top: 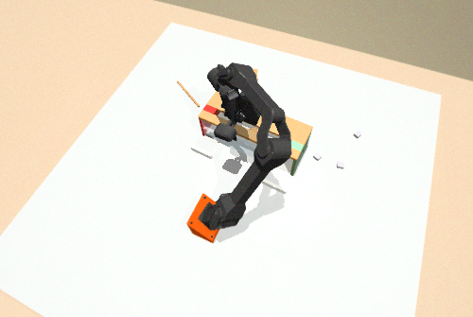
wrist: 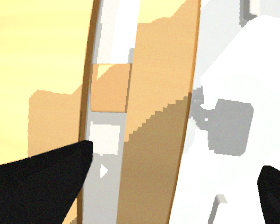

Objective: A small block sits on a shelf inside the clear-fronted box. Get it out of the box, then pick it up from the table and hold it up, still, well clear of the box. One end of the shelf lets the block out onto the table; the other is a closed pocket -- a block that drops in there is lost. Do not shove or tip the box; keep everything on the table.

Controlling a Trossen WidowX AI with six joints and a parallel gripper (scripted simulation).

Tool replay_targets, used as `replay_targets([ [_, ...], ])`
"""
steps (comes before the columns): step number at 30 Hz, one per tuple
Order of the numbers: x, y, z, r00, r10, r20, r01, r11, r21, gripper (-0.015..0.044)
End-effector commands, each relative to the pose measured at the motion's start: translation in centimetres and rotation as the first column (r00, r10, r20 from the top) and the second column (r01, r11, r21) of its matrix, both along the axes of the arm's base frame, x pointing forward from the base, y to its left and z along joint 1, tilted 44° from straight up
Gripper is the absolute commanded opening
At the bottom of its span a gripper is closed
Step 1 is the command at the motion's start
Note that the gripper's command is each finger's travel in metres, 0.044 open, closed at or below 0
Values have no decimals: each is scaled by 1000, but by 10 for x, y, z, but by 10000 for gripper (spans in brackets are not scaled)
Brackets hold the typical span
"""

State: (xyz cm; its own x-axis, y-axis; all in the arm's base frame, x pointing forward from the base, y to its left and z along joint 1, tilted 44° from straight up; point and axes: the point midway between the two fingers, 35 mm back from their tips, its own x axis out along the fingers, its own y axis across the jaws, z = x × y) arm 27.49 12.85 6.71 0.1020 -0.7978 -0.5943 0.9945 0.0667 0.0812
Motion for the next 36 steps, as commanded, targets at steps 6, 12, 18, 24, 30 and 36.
replay_targets([
  [6, 0, -6, -10, 1000, 4, -4, -4, 1000, -18, 400],
  [12, 1, -12, -17, 1000, 3, -6, -4, 1000, -20, 400],
  [18, 2, -18, -25, 1000, 3, -8, -3, 1000, -23, 400],
  [24, 2, -24, -32, 1000, 2, -10, -3, 1000, -26, 400],
  [30, 3, -31, -40, 1000, 2, -12, -2, 1000, -28, 400],
  [36, 3, -37, -47, 1000, 1, -14, -2, 1000, -31, 400],
])
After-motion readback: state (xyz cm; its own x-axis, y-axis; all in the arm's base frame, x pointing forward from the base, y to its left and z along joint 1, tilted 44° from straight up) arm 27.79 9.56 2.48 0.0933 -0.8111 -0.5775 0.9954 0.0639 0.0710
